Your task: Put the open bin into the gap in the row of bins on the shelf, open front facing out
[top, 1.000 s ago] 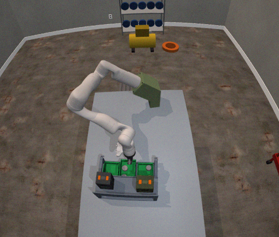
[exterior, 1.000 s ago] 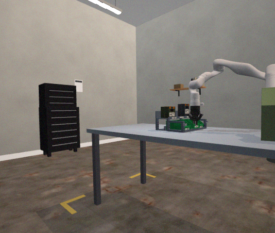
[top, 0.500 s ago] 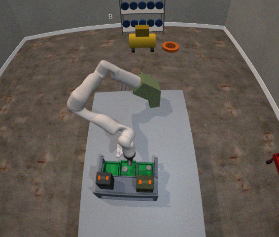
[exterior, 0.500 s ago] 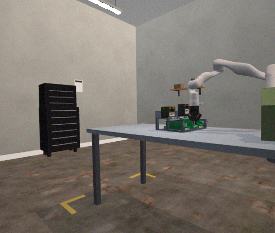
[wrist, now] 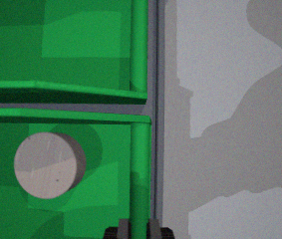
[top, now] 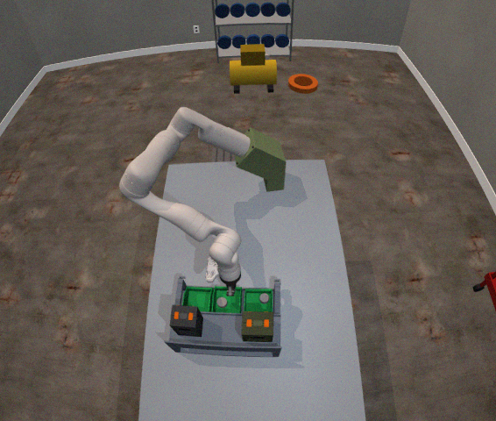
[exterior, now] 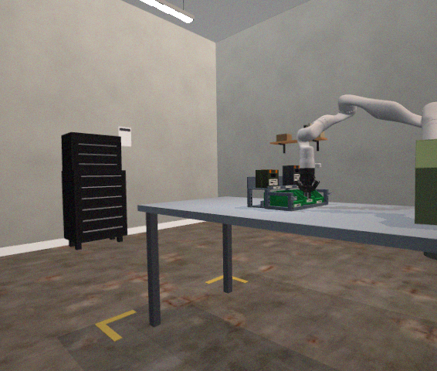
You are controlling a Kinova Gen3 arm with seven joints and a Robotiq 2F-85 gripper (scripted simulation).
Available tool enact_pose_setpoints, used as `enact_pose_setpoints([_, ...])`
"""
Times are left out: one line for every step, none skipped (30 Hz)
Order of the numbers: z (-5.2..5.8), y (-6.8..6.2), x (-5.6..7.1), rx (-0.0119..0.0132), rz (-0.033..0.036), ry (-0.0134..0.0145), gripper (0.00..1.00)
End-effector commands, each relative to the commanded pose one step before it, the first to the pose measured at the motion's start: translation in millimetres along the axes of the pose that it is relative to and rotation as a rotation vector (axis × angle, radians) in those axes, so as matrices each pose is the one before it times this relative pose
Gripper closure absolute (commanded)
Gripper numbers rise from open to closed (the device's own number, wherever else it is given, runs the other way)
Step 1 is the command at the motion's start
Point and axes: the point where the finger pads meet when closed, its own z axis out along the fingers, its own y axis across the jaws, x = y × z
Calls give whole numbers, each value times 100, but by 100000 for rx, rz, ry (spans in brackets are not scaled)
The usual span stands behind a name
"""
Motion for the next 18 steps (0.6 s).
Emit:
enact_pose_setpoints([-343,-252,-125,669,-11,-272,90])
enact_pose_setpoints([0,0,0,0,0,0,90])
enact_pose_setpoints([0,0,0,0,0,0,90])
enact_pose_setpoints([375,169,79,-349,6,135,90])
enact_pose_setpoints([160,-1,0,89,-1,-34,90])
enact_pose_setpoints([160,0,0,89,-1,-34,90])
enact_pose_setpoints([160,0,0,89,-1,-34,90])
enact_pose_setpoints([160,0,0,89,-1,-34,90])
enact_pose_setpoints([0,0,0,0,0,0,90])
enact_pose_setpoints([0,0,0,0,0,0,90])
enact_pose_setpoints([0,0,0,0,0,0,90])
enact_pose_setpoints([0,0,0,0,0,0,90])
enact_pose_setpoints([0,0,0,0,0,0,90])
enact_pose_setpoints([0,0,0,0,0,0,90])
enact_pose_setpoints([0,0,0,0,0,0,90])
enact_pose_setpoints([0,0,0,0,0,0,90])
enact_pose_setpoints([0,0,0,0,0,0,90])
enact_pose_setpoints([0,0,0,0,0,0,90])
